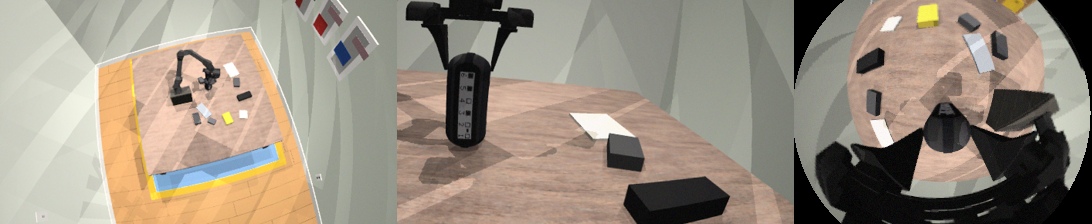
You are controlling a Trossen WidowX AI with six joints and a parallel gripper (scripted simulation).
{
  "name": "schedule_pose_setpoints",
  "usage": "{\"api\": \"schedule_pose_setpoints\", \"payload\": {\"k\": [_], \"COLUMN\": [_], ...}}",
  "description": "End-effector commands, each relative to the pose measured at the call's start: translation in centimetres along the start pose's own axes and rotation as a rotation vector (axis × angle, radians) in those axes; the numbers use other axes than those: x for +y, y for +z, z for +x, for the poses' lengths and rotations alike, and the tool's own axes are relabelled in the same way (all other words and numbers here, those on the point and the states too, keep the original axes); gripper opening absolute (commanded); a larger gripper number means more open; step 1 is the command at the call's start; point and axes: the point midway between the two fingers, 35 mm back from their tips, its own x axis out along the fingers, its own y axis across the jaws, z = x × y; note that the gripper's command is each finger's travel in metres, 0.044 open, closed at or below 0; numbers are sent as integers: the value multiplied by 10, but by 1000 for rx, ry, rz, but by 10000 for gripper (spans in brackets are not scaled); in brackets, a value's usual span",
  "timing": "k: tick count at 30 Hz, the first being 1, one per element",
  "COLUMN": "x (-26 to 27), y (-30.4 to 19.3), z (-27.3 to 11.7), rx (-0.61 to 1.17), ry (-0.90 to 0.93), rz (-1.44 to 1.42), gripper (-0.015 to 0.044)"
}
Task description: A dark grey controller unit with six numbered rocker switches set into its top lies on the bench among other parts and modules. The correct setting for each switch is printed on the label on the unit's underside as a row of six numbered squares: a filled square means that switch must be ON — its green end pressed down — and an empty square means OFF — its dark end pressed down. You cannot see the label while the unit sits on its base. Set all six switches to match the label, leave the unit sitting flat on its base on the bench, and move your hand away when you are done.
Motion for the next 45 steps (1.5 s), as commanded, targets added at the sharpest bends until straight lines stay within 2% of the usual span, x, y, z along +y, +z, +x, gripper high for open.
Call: {"api": "schedule_pose_setpoints", "payload": {"k": [1,45], "x": [-2,-2], "y": [4,39], "z": [6,14], "rx": [0,-1], "ry": [-22,-21], "rz": [-6,-6], "gripper": [338,338]}}
